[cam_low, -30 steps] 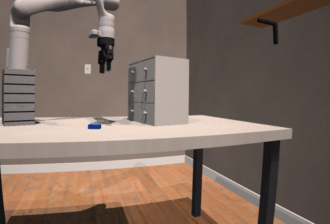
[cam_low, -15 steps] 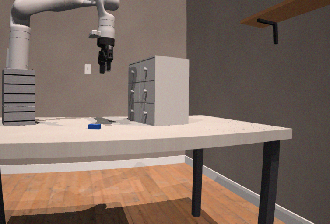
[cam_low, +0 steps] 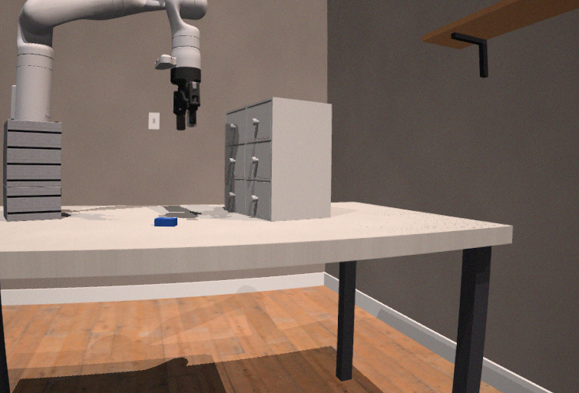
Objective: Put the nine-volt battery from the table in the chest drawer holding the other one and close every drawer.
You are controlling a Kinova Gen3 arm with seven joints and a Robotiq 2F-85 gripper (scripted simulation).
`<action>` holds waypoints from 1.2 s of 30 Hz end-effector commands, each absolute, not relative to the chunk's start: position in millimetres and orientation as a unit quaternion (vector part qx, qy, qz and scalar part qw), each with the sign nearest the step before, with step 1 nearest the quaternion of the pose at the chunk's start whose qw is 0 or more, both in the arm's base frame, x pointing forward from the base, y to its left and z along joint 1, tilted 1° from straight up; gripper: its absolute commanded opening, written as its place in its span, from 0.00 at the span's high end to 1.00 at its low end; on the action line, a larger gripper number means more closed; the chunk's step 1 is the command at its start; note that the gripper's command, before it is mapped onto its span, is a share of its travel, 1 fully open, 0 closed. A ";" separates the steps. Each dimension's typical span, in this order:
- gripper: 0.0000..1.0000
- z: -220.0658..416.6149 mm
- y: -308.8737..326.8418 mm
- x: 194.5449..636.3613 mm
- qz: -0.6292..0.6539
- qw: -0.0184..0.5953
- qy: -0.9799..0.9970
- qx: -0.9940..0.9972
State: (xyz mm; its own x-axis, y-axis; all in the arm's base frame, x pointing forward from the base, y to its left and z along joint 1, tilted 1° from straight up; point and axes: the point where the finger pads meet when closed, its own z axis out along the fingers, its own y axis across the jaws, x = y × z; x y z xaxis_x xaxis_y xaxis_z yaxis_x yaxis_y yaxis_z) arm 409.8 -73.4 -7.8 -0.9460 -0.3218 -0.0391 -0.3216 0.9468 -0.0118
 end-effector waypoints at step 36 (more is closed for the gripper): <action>0.00 -61.3 -61.1 449.5 0.043 0.295 0.942 -0.154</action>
